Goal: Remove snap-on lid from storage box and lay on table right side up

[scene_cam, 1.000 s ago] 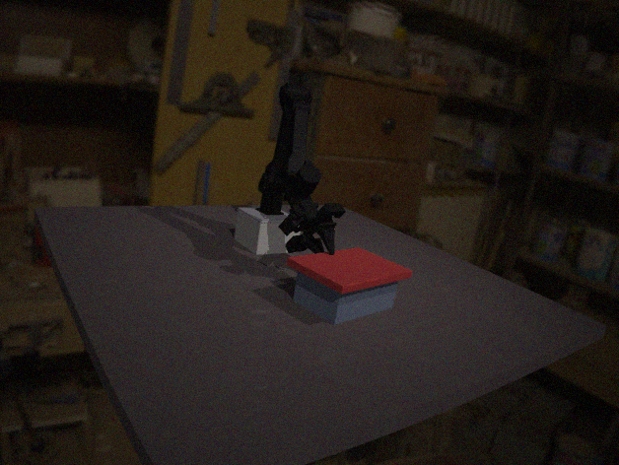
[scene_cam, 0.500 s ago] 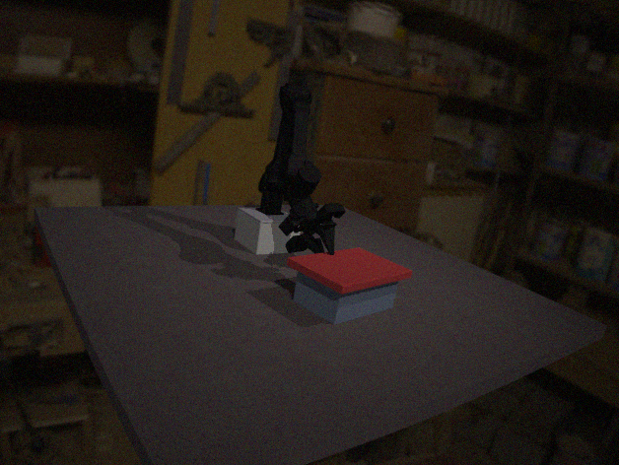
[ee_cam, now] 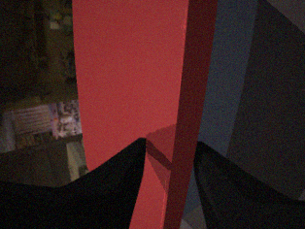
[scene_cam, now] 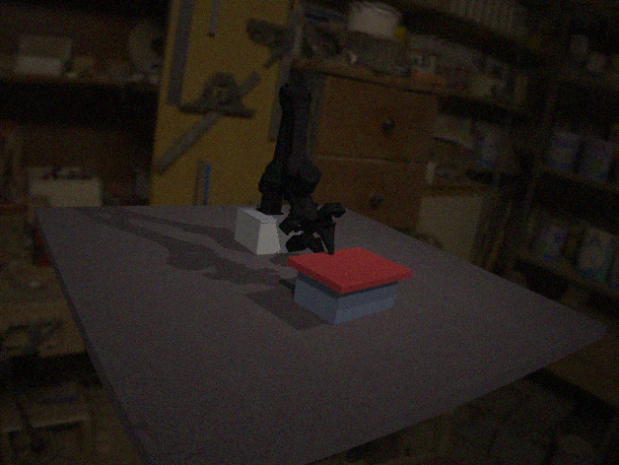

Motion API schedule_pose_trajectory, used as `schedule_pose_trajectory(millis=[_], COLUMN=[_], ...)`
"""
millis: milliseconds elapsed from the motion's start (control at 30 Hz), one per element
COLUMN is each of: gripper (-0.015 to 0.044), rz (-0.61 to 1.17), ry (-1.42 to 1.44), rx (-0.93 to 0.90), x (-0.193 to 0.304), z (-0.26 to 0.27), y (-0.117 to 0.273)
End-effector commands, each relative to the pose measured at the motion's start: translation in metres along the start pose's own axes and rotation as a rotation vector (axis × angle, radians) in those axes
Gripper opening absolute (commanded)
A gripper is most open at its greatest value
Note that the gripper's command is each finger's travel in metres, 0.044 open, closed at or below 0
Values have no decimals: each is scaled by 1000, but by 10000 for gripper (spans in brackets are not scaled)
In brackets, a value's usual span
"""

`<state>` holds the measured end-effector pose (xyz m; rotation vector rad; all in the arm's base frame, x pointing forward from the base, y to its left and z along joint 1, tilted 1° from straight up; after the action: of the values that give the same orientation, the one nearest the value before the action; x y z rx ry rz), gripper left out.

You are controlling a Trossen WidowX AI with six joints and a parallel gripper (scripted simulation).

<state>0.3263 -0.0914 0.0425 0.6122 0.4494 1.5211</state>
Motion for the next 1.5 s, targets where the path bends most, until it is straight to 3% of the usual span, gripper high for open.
schedule_pose_trajectory(millis=[0,1467], gripper=[0,0], rz=[-1,-1], ry=[2,2], rx=[-5,-5], x=[0,1], z=[2,8], y=[2,8])
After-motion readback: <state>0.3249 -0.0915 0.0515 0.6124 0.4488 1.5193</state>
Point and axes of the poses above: the point midway between the two fingers, 35 mm back from their tips, its own y axis back along the fingers, its own z axis across the jaws, x = y × z, the point moved 3 cm from there along y, back along the fingers, and after that the axes turned 7 degrees about -y, right-handed, at the moved point
